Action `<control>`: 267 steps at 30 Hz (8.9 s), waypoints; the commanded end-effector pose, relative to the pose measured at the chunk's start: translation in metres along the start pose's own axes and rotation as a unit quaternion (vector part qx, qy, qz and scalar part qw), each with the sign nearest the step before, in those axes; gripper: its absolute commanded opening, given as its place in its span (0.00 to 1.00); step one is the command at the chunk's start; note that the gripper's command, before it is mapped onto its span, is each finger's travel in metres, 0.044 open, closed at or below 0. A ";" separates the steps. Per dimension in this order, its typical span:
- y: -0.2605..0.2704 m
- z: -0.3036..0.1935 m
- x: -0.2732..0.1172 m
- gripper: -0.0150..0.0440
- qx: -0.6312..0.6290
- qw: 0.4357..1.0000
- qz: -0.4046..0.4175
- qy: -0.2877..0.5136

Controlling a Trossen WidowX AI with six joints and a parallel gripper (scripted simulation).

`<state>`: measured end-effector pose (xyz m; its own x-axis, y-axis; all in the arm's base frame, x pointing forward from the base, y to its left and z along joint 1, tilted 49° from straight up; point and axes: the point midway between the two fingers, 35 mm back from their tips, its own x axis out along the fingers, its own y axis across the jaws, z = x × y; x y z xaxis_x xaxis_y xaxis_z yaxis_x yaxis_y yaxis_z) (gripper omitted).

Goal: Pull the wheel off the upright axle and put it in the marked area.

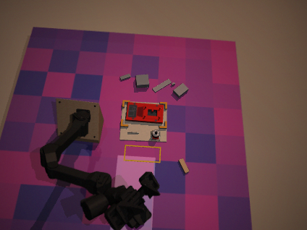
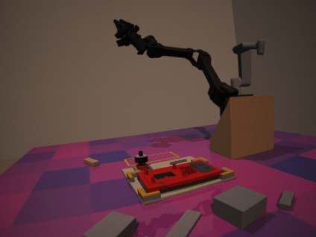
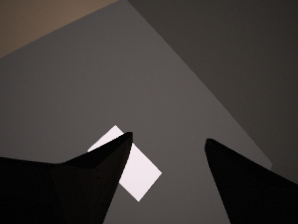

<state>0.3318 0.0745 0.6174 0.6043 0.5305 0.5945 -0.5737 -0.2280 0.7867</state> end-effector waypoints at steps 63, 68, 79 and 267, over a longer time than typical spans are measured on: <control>-0.476 -0.007 -0.386 0.76 -0.180 0.273 -0.874 -0.358; -0.487 0.007 -0.406 0.76 -0.179 0.274 -0.875 -0.358; -0.500 0.028 -0.442 0.72 -0.176 0.270 -0.875 -0.362; -0.396 0.070 -0.475 0.25 -0.181 0.271 -0.875 -0.358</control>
<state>0.3121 -0.1321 0.0465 0.0102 -0.7552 -0.6554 0.9996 0.0245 -0.0126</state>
